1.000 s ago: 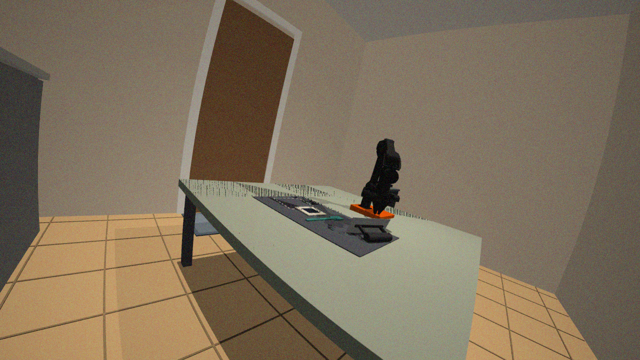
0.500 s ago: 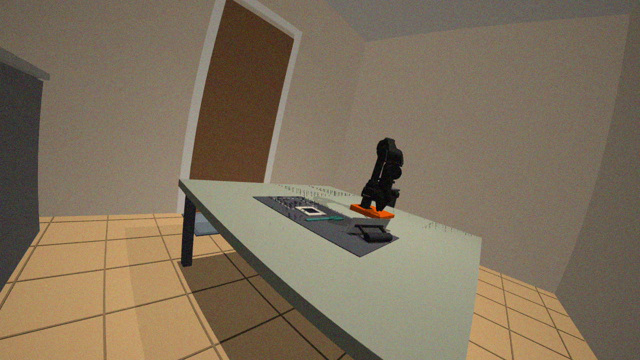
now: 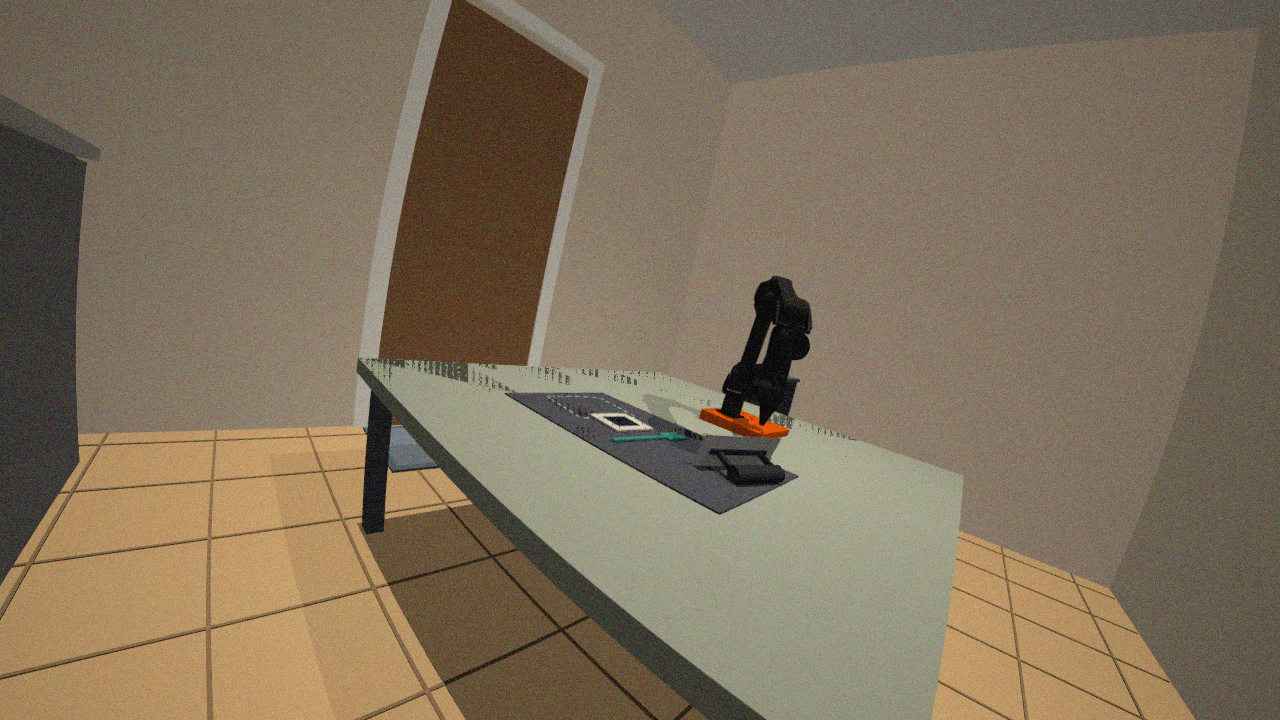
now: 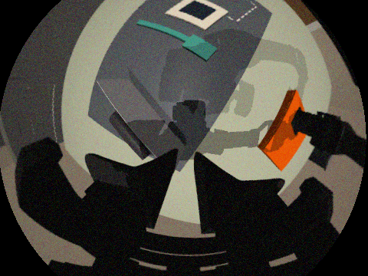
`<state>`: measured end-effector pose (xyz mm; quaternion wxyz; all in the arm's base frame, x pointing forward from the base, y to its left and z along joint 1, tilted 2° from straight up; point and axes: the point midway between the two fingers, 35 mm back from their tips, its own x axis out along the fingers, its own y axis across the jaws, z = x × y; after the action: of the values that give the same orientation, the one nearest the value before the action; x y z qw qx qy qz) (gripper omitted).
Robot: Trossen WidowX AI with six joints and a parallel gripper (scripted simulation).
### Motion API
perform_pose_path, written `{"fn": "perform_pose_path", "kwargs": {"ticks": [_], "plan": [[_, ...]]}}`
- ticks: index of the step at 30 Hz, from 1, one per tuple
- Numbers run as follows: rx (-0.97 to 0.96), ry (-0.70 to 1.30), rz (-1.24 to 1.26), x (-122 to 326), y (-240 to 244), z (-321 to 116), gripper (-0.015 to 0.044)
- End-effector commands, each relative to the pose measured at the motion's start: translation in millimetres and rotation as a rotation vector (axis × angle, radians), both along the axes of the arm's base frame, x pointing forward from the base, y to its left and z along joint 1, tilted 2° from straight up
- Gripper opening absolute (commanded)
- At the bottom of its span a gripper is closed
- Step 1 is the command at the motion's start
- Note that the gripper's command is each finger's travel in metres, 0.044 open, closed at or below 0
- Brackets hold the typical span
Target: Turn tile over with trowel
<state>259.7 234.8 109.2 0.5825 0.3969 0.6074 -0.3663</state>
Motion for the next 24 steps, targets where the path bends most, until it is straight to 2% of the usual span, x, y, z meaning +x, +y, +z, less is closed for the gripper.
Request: {"fn": "perform_pose_path", "kwargs": {"ticks": [1, 24], "plan": [[0.002, -0.015, 0.134, 3, 4, 2, 0.01], [0.005, -0.06, 0.93, 10, 26, 4, 0.01]]}}
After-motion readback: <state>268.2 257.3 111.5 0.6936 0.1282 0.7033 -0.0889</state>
